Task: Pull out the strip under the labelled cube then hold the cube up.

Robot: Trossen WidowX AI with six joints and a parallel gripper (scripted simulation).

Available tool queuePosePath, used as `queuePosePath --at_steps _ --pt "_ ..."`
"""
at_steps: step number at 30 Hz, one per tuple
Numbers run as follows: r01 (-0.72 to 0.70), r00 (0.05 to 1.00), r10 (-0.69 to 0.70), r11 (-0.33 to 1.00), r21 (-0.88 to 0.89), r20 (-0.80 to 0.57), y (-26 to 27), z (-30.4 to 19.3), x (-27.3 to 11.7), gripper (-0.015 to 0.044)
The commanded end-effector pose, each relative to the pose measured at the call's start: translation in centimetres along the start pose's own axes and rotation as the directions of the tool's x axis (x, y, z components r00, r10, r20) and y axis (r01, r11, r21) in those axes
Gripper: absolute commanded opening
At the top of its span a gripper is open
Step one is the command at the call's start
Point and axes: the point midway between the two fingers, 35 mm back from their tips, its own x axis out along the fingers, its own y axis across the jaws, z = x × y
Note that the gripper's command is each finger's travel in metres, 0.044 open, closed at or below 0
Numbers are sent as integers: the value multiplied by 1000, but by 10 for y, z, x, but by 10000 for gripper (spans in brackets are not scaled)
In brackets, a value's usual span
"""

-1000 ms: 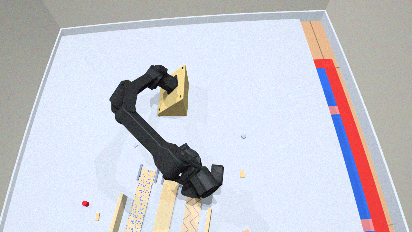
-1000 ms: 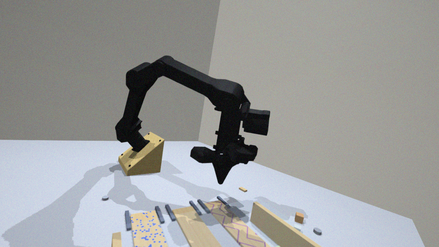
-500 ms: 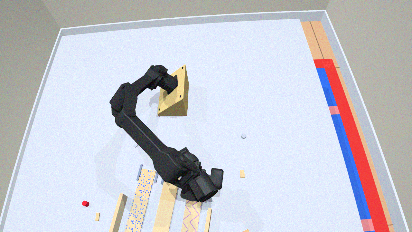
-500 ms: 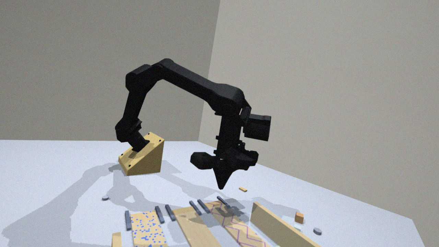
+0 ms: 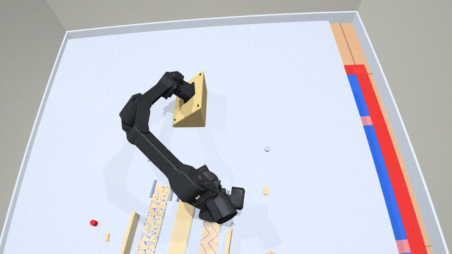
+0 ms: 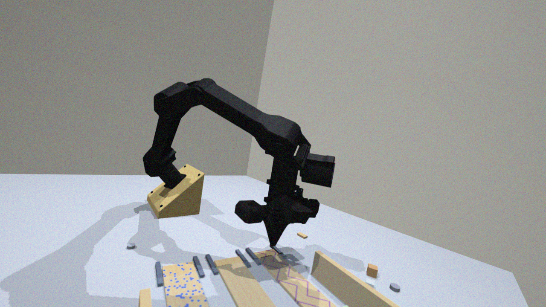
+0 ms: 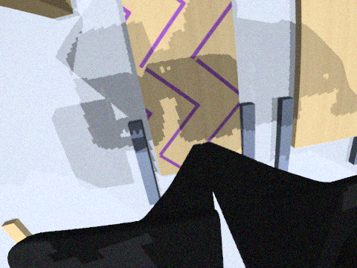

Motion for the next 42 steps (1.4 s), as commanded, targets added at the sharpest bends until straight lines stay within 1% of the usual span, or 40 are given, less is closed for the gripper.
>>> queuePosePath --at_steps 1,15,42 --pt "4 1000 -4 1000 -6 2 -1 0 7 0" --pt "6 1000 -6 1000 -6 2 -2 -1 29 0" --pt "6 1000 -6 1000 -6 2 -1 -1 30 0"
